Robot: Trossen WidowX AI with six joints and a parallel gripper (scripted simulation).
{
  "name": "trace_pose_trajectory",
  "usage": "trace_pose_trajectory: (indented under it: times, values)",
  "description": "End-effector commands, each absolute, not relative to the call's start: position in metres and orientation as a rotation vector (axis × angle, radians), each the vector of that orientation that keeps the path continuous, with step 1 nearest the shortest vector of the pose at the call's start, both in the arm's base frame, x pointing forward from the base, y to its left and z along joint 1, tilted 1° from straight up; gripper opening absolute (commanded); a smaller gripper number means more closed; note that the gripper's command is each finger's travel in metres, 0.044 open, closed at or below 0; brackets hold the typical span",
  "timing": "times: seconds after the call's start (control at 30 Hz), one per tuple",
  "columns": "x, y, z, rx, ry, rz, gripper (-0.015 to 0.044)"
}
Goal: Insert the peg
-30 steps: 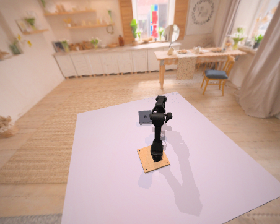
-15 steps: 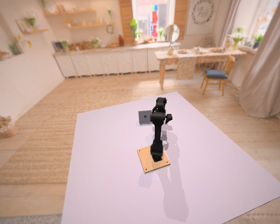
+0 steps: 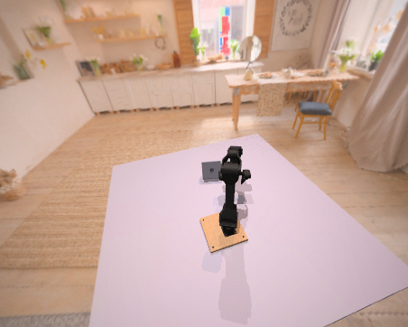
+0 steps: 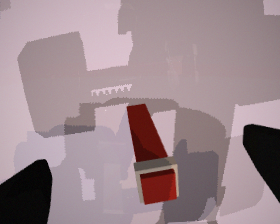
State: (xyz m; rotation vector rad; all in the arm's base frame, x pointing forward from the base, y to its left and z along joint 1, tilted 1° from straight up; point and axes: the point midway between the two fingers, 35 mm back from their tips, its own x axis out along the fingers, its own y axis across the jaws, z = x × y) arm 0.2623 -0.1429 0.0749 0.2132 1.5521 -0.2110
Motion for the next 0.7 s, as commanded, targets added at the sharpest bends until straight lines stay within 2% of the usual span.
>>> trace_pose_trajectory:
  times: [0.0, 0.33, 0.67]
  values:
    - [0.261, -0.143, 0.066, 0.215, 1.555, -0.216, 0.044]
    - [0.26, -0.142, 0.055, 0.215, 1.555, -0.216, 0.044]
    - [0.261, -0.142, 0.058, 0.214, 1.554, -0.211, 0.0177]
